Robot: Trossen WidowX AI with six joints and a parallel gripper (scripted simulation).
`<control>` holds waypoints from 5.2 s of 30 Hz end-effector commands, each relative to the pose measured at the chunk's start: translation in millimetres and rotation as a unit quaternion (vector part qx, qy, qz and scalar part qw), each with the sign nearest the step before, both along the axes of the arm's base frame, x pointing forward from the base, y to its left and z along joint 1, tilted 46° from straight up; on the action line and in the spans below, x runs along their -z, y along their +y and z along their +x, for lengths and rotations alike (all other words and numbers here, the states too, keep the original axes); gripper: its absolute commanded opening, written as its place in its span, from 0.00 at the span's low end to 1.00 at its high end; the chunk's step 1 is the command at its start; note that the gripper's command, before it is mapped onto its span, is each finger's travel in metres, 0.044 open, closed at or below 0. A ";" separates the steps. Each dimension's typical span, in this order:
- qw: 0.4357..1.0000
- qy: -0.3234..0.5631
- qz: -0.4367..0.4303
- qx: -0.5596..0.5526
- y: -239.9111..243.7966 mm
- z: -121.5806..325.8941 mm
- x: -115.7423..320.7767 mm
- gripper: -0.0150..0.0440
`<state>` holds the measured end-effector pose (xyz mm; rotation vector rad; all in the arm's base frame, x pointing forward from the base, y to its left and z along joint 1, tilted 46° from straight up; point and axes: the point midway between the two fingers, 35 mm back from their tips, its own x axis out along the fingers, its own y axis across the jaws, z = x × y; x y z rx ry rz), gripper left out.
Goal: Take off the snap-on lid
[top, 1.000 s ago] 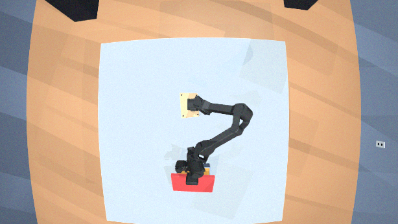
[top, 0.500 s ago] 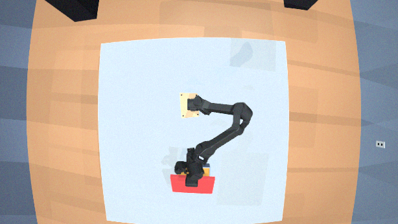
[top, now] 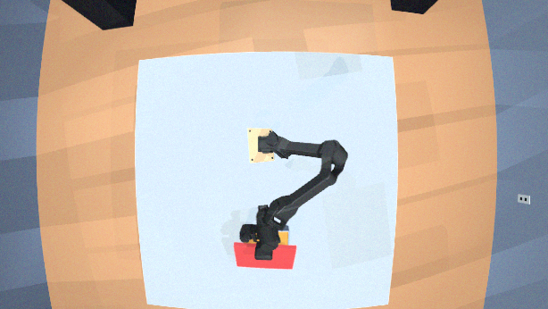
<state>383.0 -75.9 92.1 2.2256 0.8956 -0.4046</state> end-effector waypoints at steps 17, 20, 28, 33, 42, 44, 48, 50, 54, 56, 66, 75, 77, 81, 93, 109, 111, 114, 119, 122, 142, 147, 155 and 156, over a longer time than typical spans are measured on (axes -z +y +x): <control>1.000 -0.009 -0.005 0.003 -21.1 3.8 -20.8 0.25; 1.000 -0.009 -0.005 0.003 -21.1 3.8 -20.8 0.25; 1.000 -0.009 -0.004 0.003 -5.2 0.2 -25.7 0.25; 1.000 -0.009 -0.004 0.003 1.8 -0.6 -32.7 0.25; 1.000 -0.009 -0.004 0.003 14.5 -2.1 -45.4 0.25; 1.000 -0.009 -0.004 0.003 17.3 -2.4 -48.2 0.25; 1.000 -0.009 -0.003 0.003 22.9 -3.1 -53.9 0.25; 1.000 -0.009 -0.003 0.003 25.8 -3.4 -56.7 0.25; 1.000 -0.009 -0.003 0.003 31.4 -4.1 -62.4 0.25; 1.000 -0.009 -0.003 0.003 34.2 -4.4 -65.2 0.25; 1.000 -0.009 -0.003 0.003 48.3 -6.1 -79.4 0.25; 1.000 -0.008 -0.002 0.003 60.9 -7.6 -92.2 0.25; 1.000 -0.008 -0.002 0.003 63.7 -7.9 -95.1 0.25; 1.000 -0.008 -0.002 0.003 69.3 -8.6 -100.8 0.25; 1.000 -0.008 -0.002 0.003 86.1 -10.6 -117.9 0.25; 1.000 -0.009 -0.001 0.003 108.5 -13.4 -140.9 0.25; 1.000 -0.009 -0.001 0.003 111.3 -13.7 -143.8 0.25; 1.000 -0.009 -0.001 0.003 115.5 -14.2 -148.1 0.25; 1.000 -0.009 -0.001 0.003 122.5 -15.1 -155.3 0.25; 1.000 -0.009 -0.001 0.003 126.7 -15.6 -159.6 0.25; 1.000 -0.009 0.000 0.003 154.5 -19.2 -188.7 0.25; 1.000 -0.010 0.000 0.003 161.4 -20.1 -195.9 0.25; 1.000 -0.010 0.001 0.003 172.5 -21.6 -207.6 0.25; 1.000 -0.010 0.001 0.003 173.9 -21.8 -209.1 0.25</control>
